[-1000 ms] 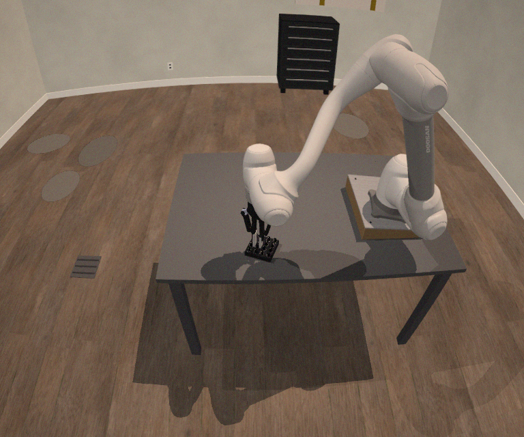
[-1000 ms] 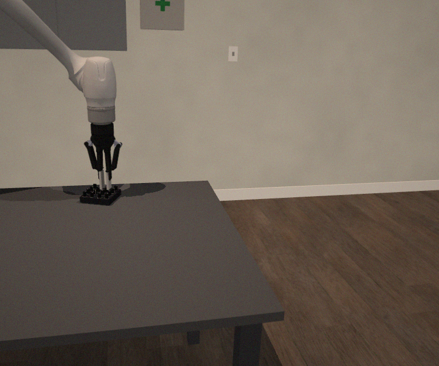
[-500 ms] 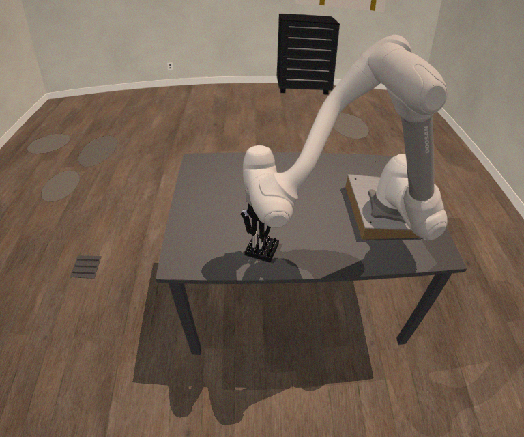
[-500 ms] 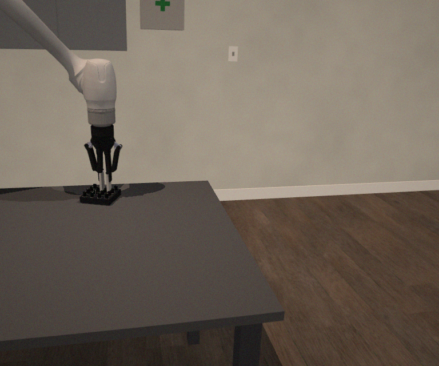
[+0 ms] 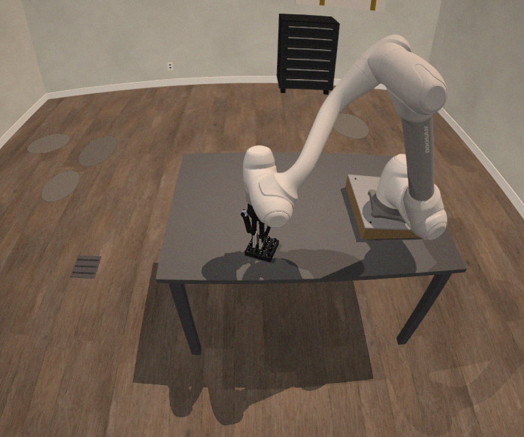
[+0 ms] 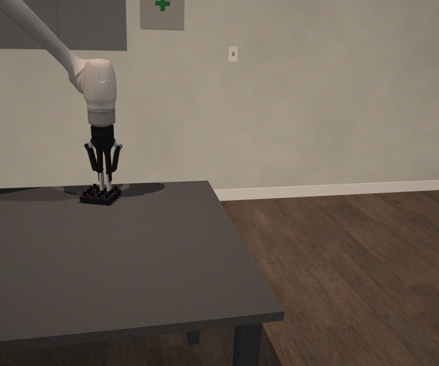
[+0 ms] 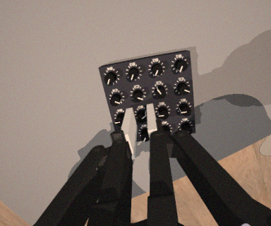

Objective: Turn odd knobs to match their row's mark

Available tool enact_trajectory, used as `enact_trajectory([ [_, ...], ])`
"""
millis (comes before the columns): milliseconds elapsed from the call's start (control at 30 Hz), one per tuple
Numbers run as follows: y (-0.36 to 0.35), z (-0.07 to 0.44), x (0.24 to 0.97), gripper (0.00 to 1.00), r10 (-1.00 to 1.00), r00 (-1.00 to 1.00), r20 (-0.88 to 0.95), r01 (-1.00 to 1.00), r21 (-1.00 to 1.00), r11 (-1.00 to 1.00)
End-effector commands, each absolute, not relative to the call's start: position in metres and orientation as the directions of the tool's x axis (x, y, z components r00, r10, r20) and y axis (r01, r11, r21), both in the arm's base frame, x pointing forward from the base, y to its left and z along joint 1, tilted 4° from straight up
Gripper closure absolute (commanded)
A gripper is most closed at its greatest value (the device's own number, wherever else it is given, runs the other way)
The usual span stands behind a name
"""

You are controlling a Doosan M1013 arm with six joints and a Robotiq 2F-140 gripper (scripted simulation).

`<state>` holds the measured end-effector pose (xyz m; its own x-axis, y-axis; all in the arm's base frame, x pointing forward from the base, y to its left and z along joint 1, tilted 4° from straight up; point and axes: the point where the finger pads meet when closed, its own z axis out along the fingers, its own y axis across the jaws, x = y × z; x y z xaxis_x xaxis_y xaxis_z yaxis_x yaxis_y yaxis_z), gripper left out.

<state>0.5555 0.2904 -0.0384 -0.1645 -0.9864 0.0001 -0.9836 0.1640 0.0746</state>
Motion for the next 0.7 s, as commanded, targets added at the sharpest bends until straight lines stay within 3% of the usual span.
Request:
enact_trajectory([
  [0,0.2904,-0.0383,0.5555,0.88,-0.986,-0.164,0.000,-0.984,0.075,0.164],
  [600,0.2904,-0.0383,0.5555,0.88,-0.986,-0.164,0.000,-0.984,0.075,0.164],
  [633,0.2904,-0.0383,0.5555,0.95,-0.986,-0.164,0.000,-0.984,0.075,0.164],
  [667,0.2904,-0.0383,0.5555,0.95,-0.986,-0.164,0.000,-0.984,0.075,0.164],
])
